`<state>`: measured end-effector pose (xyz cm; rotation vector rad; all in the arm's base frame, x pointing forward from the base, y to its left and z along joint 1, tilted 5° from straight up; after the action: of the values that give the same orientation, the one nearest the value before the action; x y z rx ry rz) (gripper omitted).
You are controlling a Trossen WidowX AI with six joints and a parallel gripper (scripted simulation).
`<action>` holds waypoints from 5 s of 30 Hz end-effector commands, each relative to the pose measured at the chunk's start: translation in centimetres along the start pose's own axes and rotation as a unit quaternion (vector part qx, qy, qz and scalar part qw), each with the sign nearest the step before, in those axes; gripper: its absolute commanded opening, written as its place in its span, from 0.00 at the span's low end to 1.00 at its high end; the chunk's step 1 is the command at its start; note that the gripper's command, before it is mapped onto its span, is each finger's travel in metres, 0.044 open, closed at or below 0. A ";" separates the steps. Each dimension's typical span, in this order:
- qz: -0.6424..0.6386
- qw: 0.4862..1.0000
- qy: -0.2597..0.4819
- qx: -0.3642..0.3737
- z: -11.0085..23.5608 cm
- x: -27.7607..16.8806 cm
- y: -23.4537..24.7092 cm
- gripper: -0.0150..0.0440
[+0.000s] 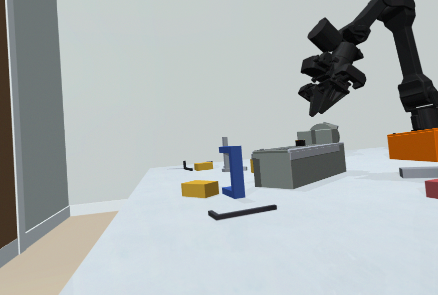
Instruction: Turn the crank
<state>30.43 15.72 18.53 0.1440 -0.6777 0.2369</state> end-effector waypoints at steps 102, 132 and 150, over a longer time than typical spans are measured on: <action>0.000 1.000 0.000 0.001 0.0 0.0 0.0 0.51; 0.000 1.000 0.000 0.001 0.0 0.0 0.0 0.57; 0.000 1.000 0.000 0.001 0.0 0.0 0.0 0.69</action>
<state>30.42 15.73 18.53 0.1466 -0.6769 0.2372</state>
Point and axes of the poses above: the point midway between the two fingers, 35 mm back from their tips, its own z axis back along the fingers, its own y axis across the jaws, x = y × z, the point moved 10 cm from there along z, back along the fingers, and after that the axes turned 3 degrees about -z, right-handed, at the moved point
